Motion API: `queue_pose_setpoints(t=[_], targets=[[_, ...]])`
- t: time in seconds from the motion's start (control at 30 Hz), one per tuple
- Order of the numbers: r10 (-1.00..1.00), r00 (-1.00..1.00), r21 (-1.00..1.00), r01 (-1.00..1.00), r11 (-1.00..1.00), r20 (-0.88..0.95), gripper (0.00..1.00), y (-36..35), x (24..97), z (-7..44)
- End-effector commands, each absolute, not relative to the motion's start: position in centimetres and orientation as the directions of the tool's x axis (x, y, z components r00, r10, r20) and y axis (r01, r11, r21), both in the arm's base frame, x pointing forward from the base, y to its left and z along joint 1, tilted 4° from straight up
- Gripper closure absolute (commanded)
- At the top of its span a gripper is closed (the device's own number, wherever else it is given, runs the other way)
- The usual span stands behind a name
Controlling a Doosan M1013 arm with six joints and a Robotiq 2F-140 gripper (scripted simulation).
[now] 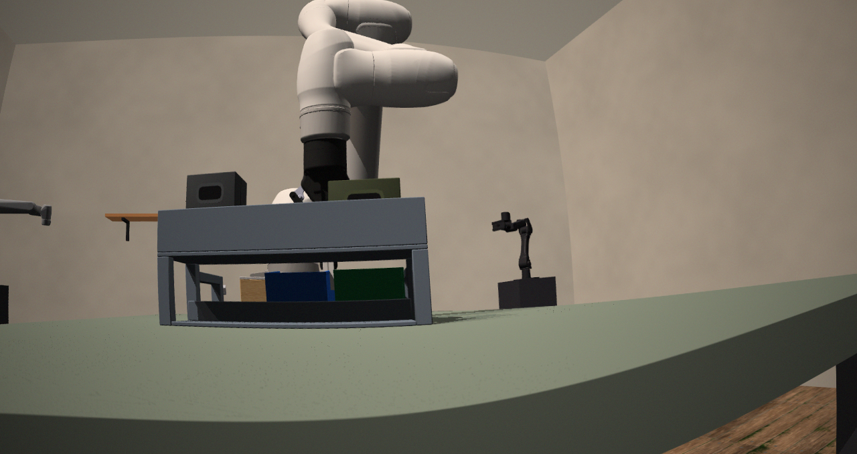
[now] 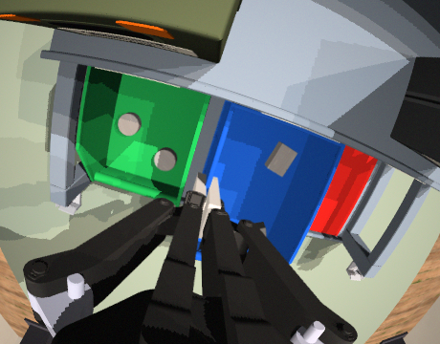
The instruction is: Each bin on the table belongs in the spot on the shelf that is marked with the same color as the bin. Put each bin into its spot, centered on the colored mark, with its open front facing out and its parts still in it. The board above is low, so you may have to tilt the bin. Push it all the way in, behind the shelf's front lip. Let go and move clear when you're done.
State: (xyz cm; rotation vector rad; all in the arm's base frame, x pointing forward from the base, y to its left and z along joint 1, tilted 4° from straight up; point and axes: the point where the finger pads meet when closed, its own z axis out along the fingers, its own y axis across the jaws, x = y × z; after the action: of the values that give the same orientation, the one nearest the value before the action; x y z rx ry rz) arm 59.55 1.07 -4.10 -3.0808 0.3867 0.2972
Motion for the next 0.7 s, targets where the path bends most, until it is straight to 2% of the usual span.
queue_pose_setpoints(t=[0.0, 0.67], targets=[[-0.237, 0.955, 0.002, -0.241, -0.971, -0.179, 0.90, 0.94, 59.68, -4.07], [-0.238, 0.957, 0.003, -0.241, -0.970, -0.165, 0.90, 0.98, 59.47, -4.20]])
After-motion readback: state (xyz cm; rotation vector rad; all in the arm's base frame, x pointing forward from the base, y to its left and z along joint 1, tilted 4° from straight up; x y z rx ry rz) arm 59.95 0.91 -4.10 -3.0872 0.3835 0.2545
